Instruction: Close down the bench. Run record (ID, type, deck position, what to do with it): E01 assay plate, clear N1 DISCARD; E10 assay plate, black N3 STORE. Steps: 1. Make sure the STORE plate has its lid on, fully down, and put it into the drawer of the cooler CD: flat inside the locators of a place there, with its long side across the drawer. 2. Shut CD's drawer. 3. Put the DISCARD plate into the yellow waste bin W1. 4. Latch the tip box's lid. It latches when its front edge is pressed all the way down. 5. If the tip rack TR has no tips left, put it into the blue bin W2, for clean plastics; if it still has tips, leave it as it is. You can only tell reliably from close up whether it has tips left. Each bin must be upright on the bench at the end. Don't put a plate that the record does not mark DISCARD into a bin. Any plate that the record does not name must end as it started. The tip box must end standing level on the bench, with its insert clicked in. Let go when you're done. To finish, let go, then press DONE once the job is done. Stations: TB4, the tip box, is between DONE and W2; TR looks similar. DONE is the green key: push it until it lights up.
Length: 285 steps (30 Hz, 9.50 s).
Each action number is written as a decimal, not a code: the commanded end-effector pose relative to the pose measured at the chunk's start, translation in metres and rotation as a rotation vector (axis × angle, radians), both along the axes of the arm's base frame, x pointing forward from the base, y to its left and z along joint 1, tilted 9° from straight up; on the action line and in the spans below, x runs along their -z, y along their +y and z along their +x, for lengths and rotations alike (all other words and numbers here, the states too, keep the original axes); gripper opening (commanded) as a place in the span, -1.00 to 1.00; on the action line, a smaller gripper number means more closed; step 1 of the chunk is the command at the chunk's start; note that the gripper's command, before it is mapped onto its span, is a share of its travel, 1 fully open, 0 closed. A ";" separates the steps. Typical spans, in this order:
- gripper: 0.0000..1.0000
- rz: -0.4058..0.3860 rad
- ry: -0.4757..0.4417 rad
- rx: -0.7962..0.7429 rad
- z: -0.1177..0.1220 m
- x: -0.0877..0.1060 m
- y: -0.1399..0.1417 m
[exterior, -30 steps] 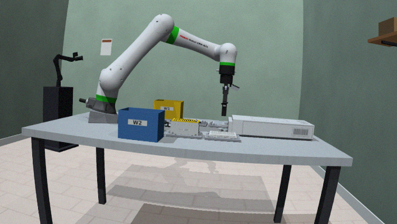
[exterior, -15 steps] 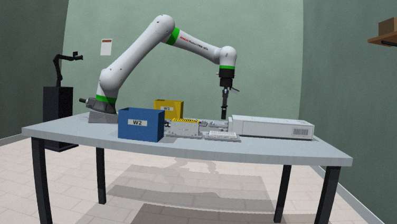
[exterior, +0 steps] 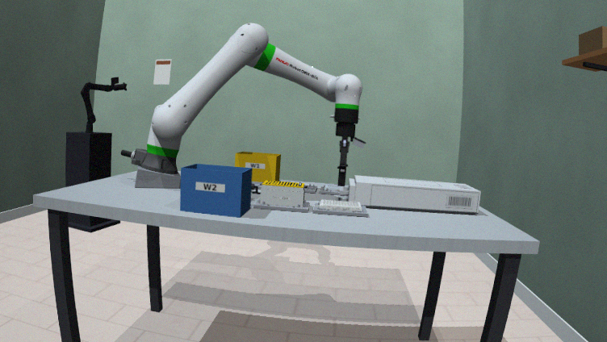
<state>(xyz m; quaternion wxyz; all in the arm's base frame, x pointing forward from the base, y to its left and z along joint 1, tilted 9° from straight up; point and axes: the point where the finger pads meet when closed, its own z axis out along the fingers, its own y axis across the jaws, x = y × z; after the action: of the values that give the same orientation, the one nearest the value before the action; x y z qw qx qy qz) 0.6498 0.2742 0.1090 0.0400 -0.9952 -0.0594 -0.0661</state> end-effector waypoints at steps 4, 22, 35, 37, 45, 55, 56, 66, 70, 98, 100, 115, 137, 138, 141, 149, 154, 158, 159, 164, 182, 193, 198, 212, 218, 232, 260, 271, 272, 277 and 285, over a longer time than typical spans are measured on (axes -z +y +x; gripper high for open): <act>0.40 0.001 -0.002 0.000 0.001 0.001 0.000; 0.40 0.001 -0.002 0.000 0.003 0.019 0.002; 0.32 0.001 -0.002 0.000 0.003 0.019 0.002; 0.31 0.001 -0.002 0.000 0.003 0.019 0.002; 0.24 0.001 -0.002 0.000 0.003 0.018 0.002; -0.80 0.001 -0.002 0.000 0.003 0.018 0.002; -0.80 0.001 -0.002 0.000 0.003 0.018 0.002; -0.80 0.001 -0.002 0.000 0.003 0.017 0.002; -0.80 0.001 -0.002 0.000 0.003 0.017 0.002; -0.80 0.001 -0.002 0.000 0.002 0.011 0.001; -0.80 0.001 -0.002 0.000 0.002 0.010 0.001; -0.80 0.001 -0.002 0.000 0.000 -0.002 0.000; -0.80 0.001 -0.002 0.000 -0.003 -0.027 -0.002; -0.80 0.001 -0.002 0.000 -0.003 -0.027 -0.002; -0.80 0.001 -0.002 0.000 -0.003 -0.031 -0.003; -0.80 0.001 -0.002 0.000 -0.005 -0.041 -0.004; -0.80 0.001 -0.002 0.000 -0.005 -0.047 -0.004; -0.80 0.001 -0.002 0.000 -0.006 -0.050 -0.004; -0.80 0.001 -0.002 0.000 -0.006 -0.052 -0.004; -0.80 0.001 -0.002 0.000 -0.007 -0.058 -0.005; -0.80 0.001 -0.002 0.000 -0.010 -0.079 -0.007; -0.80 0.001 -0.002 0.000 -0.011 -0.091 -0.008; -0.80 0.001 -0.002 0.000 -0.012 -0.098 -0.009; -0.80 0.001 -0.002 0.000 -0.013 -0.108 -0.010; -0.80 -0.002 -0.004 -0.019 -0.024 -0.107 -0.007; -0.80 -0.002 -0.004 -0.019 -0.055 -0.103 0.000; -0.80 -0.002 -0.004 -0.019 -0.117 -0.097 0.015; -0.80 -0.002 -0.004 -0.019 -0.145 -0.093 0.021; -0.80 -0.002 -0.004 -0.019 -0.148 -0.093 0.022; -0.80 -0.002 -0.004 -0.019 -0.155 -0.092 0.024; -0.80 -0.002 -0.003 -0.019 -0.176 -0.090 0.028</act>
<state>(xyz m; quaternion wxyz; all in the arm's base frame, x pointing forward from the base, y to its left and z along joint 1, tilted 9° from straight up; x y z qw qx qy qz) 0.4797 0.3010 0.1985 0.0393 -0.9946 -0.0690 -0.0662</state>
